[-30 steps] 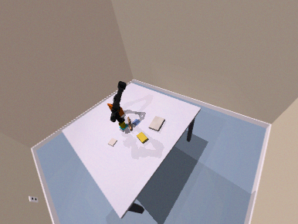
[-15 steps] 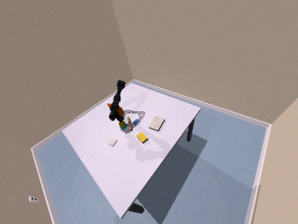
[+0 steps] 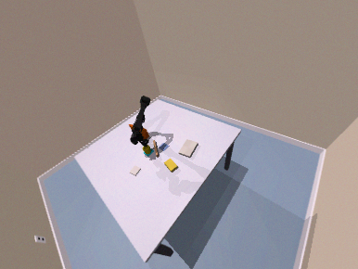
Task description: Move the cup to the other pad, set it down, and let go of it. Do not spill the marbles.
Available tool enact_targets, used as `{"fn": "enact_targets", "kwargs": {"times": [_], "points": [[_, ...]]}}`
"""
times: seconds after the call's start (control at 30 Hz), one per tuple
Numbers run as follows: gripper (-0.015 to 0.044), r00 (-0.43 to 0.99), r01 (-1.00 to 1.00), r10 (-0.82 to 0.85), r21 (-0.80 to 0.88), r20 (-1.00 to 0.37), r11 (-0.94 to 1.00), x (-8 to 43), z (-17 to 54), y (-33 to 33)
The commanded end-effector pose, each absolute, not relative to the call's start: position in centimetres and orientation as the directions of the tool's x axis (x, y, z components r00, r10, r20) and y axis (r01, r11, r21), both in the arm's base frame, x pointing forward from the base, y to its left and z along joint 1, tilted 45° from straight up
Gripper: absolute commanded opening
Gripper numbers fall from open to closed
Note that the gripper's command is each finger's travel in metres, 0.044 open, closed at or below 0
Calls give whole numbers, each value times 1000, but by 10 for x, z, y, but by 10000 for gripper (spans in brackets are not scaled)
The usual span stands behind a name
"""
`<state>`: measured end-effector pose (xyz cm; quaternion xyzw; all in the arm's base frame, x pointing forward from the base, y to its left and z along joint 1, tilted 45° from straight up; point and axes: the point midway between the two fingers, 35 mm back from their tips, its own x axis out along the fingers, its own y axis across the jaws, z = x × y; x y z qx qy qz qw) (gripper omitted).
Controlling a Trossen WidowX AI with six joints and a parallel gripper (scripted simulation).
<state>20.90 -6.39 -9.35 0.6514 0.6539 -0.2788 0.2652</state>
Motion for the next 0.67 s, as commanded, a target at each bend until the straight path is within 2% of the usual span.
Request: {"fn": "enact_targets", "kwargs": {"times": [0.0,0.3,0.63], "points": [[440,-10,1000,697,-12,-717,2,211,-85,-75],[440,-12,1000,695,-11,-719,7,212,-56,-103],[440,-4,1000,696,-9,-718,-4,213,-57,-104]]}}
